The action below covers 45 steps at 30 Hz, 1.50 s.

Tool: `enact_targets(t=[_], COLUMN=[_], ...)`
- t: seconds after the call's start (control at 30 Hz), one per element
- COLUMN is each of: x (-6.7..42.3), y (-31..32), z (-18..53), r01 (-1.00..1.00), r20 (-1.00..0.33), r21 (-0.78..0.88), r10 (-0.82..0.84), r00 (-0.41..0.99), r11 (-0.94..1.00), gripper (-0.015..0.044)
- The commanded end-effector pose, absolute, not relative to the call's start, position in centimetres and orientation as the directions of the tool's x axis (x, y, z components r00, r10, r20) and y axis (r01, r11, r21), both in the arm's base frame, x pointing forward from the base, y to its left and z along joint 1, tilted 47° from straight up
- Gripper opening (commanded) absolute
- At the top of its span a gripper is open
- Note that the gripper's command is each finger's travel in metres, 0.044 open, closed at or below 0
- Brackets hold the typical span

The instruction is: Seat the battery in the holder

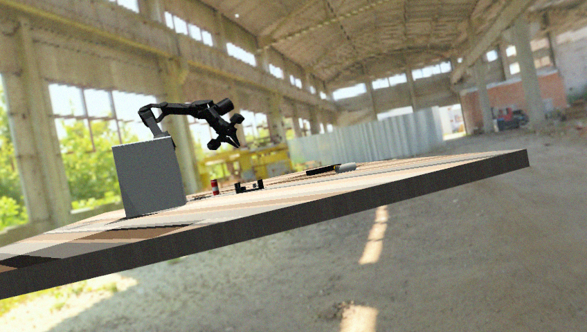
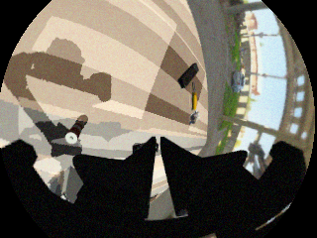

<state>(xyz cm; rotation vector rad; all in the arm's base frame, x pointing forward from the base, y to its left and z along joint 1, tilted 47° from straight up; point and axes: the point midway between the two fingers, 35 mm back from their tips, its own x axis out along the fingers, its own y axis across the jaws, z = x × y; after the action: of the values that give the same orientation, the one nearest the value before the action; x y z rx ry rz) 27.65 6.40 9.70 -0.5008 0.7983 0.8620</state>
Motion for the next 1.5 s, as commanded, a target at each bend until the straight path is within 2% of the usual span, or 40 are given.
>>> enact_targets(t=[0.0,0.4,0.83,1.47], x=[20.6,20.3,19.5,17.3], y=[9.5,9.8,15.5,16.2], z=[7.1,7.1,1.9,2.8], r01=[-0.942,-0.940,-0.940,-0.940], r20=[-0.696,-0.680,-0.677,-0.678], r21=[0.281,0.299,0.300,0.301], r10=[0.714,0.728,0.731,0.729], r00=[-0.068,-0.091,-0.091,-0.092], r11=[0.183,0.161,0.160,0.161], gripper=[0.0000,0.0000,0.0000,0.0000])
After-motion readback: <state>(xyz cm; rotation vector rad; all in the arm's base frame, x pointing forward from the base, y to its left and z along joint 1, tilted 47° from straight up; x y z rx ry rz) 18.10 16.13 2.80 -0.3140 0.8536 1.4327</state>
